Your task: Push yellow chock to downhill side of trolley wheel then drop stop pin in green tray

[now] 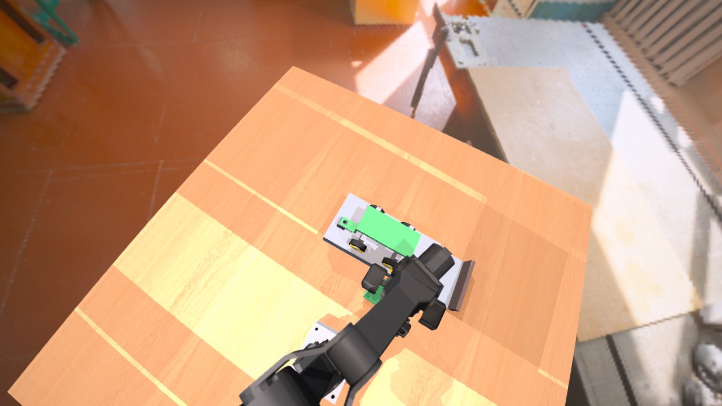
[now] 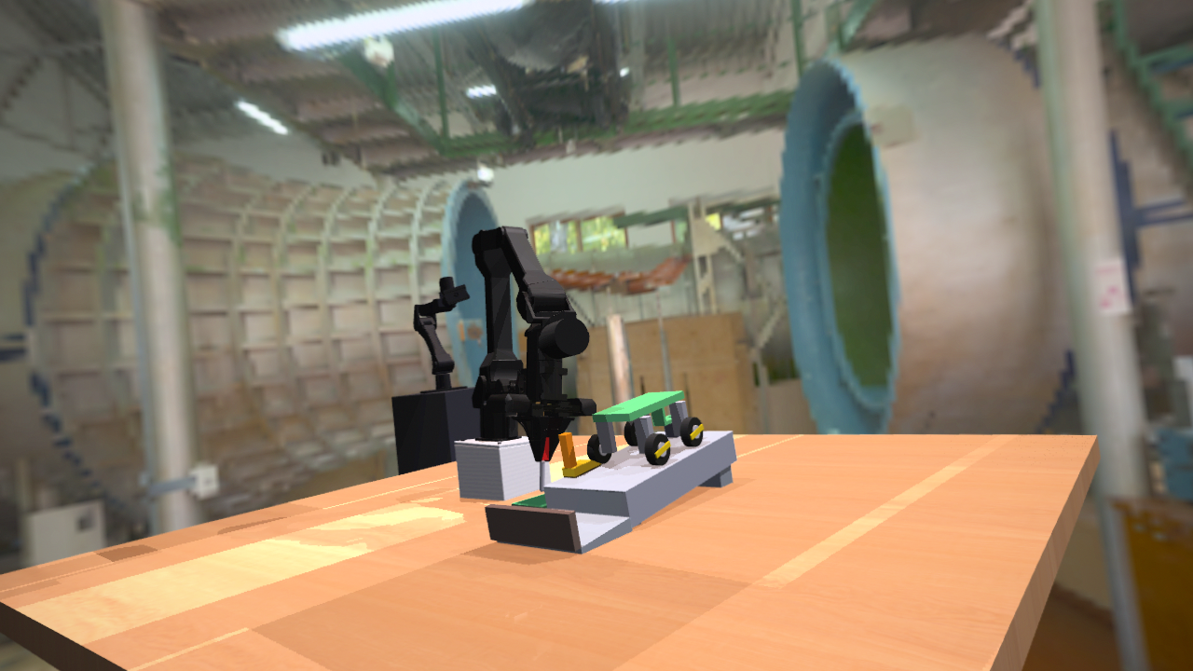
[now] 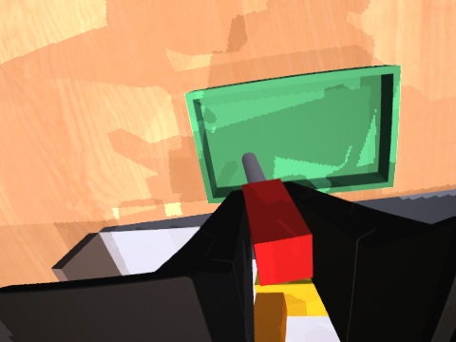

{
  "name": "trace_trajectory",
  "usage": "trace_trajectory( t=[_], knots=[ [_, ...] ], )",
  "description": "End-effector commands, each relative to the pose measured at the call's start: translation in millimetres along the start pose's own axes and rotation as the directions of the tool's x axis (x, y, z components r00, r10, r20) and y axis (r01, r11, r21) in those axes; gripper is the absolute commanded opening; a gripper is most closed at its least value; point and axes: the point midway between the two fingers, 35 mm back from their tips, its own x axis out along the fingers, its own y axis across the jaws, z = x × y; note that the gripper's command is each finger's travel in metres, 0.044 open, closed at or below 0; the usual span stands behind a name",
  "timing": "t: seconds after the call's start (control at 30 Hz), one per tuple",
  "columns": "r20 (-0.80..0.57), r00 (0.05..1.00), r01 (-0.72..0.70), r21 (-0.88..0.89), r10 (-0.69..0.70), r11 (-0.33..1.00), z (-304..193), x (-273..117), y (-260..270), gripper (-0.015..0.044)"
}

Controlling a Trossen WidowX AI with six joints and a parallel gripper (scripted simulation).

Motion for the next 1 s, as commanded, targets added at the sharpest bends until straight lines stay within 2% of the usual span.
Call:
trace_trajectory(
  t=[0.0, 0.3, 0.53, 0.97],
  knots=[
    [0.008, 1.000, -0.010, -0.002, 0.010, 1.000, 1.2, 13.9, 5.0, 0.0000],
    [0.008, 1.000, -0.010, -0.002, 0.010, 1.000, 2.1, 28.5, 10.5, 0.0000],
    [0.008, 1.000, -0.010, -0.002, 0.010, 1.000, 1.8, 27.8, 7.0, 0.0184],
    [0.008, 1.000, -0.009, -0.002, 0.009, 1.000, 1.9, 29.5, -3.1, 0.0190]
  ],
)
